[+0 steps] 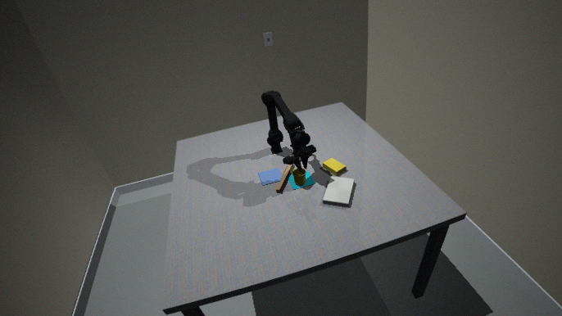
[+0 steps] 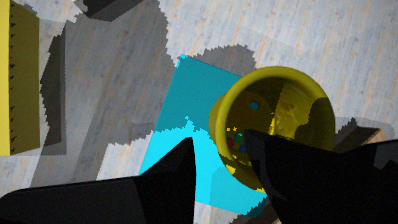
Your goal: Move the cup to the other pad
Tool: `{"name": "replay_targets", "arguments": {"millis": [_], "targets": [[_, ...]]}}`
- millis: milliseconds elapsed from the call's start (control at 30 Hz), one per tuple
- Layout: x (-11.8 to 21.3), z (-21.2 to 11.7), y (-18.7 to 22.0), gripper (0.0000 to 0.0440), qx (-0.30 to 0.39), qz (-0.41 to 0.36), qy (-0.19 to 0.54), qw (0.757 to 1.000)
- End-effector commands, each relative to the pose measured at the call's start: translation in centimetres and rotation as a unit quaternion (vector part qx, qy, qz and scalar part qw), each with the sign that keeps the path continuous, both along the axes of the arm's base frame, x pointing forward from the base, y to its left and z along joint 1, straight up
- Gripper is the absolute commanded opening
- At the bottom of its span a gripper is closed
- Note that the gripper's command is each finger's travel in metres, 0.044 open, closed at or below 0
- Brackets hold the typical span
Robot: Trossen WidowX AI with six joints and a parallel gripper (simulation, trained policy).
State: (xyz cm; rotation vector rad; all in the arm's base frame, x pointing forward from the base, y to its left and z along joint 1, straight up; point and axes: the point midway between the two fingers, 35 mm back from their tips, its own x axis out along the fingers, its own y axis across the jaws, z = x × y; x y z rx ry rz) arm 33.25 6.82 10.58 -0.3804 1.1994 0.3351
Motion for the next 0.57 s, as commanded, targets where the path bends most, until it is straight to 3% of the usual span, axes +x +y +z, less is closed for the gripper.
{"name": "replay_targets", "arguments": {"millis": [0,267,533], "targets": [[-0.5,1.3,0.0,0.0158,0.01,0.002,-0.012,1.0],[-0.9,4.0,-0.2,0.0197,0.024,-0.001,-0.043,0.999],[-0.7,6.5,-0.8,0.0381,0.03,-0.009,-0.073,0.997]]}}
